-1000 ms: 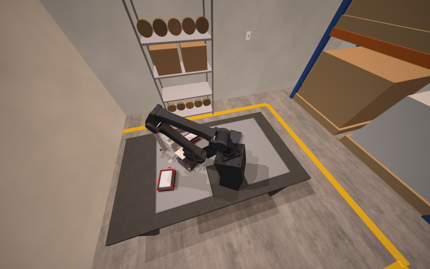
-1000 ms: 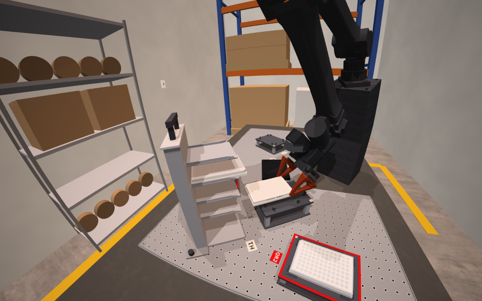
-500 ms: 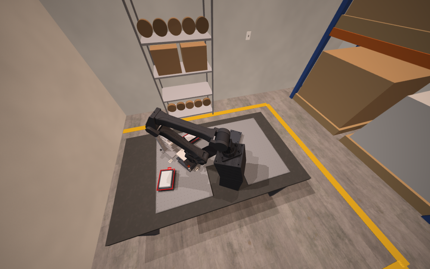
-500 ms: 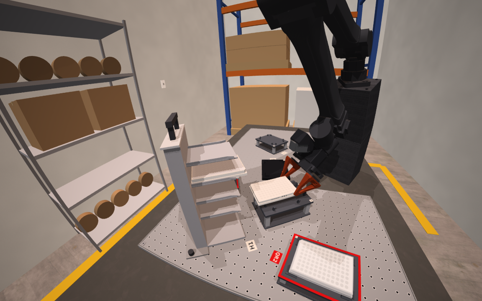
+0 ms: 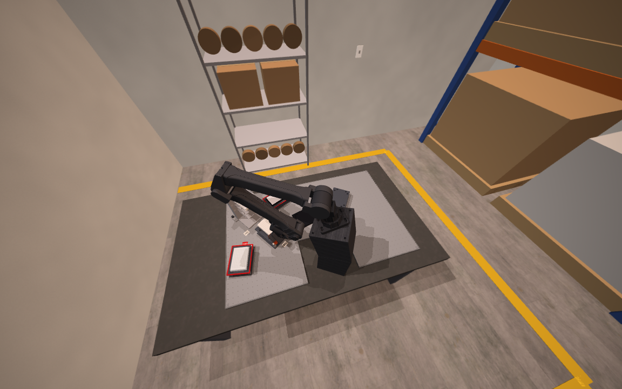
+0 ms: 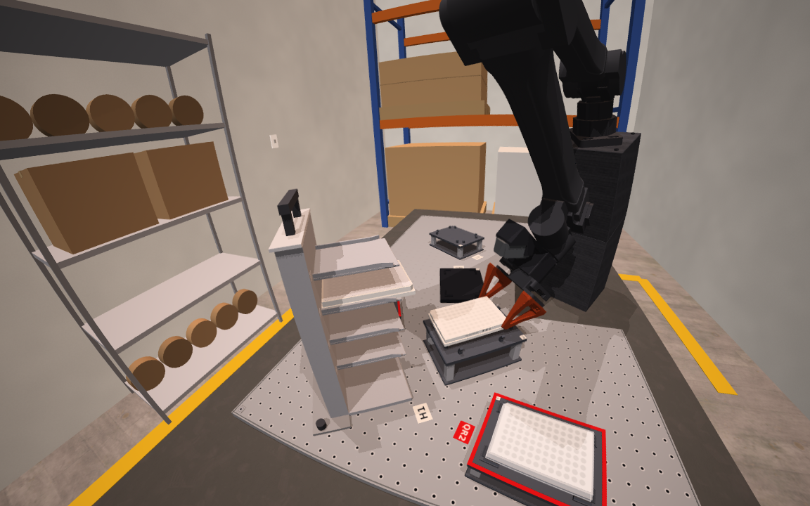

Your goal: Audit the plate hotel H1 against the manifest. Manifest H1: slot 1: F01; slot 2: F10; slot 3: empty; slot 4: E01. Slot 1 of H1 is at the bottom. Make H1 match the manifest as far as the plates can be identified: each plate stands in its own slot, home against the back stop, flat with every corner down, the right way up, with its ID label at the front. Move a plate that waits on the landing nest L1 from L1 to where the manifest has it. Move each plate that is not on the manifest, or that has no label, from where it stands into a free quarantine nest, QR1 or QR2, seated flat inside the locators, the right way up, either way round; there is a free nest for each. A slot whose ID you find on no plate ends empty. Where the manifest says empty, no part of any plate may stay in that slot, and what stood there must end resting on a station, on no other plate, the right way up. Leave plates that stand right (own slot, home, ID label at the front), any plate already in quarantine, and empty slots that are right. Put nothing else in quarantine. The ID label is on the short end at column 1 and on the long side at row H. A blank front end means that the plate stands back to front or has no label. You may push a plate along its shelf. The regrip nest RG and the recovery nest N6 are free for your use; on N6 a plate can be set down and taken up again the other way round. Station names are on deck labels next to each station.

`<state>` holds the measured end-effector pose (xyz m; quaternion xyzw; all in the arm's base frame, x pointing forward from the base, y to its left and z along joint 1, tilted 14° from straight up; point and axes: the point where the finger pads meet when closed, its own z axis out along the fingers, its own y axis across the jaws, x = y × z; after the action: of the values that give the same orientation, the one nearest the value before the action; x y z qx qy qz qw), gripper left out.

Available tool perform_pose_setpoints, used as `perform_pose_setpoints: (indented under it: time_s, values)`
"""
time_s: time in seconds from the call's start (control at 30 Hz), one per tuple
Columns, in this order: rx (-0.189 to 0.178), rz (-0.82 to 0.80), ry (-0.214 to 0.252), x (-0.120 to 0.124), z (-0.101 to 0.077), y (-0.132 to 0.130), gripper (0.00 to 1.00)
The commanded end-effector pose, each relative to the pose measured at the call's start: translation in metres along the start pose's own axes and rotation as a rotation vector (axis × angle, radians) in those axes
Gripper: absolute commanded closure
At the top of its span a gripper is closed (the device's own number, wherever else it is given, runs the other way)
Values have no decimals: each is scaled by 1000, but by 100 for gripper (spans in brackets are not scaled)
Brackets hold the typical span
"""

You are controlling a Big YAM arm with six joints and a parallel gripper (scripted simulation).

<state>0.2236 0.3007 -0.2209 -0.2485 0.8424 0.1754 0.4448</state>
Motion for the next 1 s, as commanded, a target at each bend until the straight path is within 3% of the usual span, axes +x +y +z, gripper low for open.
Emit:
perform_pose_setpoints:
  time_s: [0.0, 0.17, 0.2, 0.97]
  values:
    - [0, -2, 29, 12, -17, -3, 14]
    - [5, -9, 43, 19, -20, -5, 14]
    - [-1, -2, 27, 17, -13, -1, 14]
    - [4, 5, 22, 16, -11, -1, 14]
